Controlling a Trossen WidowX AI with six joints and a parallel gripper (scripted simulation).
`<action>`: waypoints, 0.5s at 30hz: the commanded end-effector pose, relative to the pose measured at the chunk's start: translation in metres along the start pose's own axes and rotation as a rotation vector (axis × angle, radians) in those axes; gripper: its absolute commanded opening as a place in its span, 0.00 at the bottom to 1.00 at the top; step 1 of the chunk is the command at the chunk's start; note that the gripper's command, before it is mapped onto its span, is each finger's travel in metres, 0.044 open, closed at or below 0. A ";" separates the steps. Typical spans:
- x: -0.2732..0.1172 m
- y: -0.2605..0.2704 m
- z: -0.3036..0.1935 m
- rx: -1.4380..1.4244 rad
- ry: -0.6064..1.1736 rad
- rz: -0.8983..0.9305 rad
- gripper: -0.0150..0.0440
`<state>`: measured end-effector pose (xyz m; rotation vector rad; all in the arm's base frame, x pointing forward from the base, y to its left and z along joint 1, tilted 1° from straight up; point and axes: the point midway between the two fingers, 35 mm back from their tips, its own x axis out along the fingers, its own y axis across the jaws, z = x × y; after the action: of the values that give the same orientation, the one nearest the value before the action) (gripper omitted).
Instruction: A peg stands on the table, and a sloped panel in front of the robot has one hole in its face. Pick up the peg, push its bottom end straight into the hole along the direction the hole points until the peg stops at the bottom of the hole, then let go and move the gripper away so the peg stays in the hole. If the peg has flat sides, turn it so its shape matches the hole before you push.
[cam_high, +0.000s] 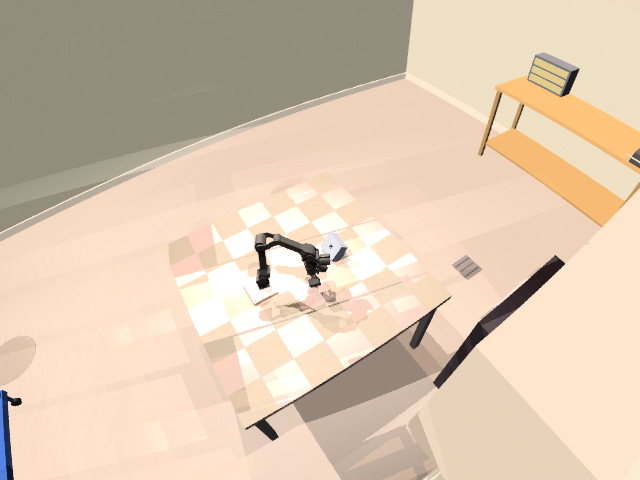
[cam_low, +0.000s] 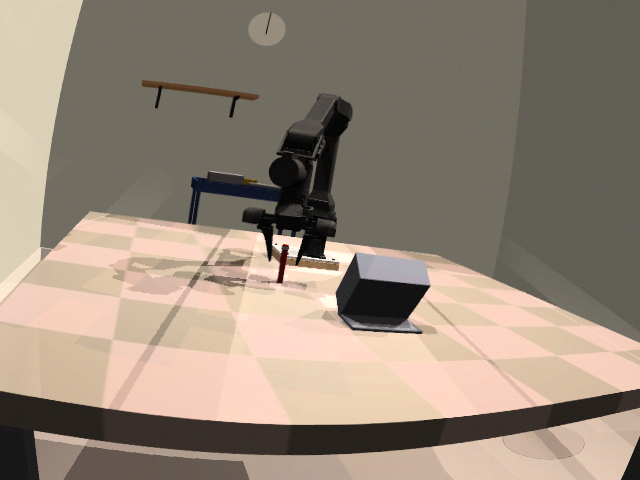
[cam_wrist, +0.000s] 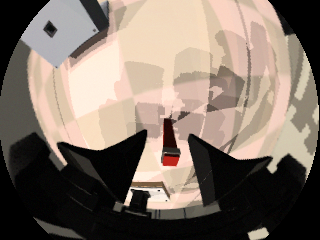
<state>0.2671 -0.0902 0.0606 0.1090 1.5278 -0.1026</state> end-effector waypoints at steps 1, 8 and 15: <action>0.000 0.000 0.000 0.000 0.000 0.001 0.51; 0.000 0.000 0.000 0.000 0.000 0.001 0.27; -0.004 0.000 0.001 0.000 0.000 0.001 0.25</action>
<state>0.2673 -0.0901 0.0615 0.1099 1.5275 -0.1020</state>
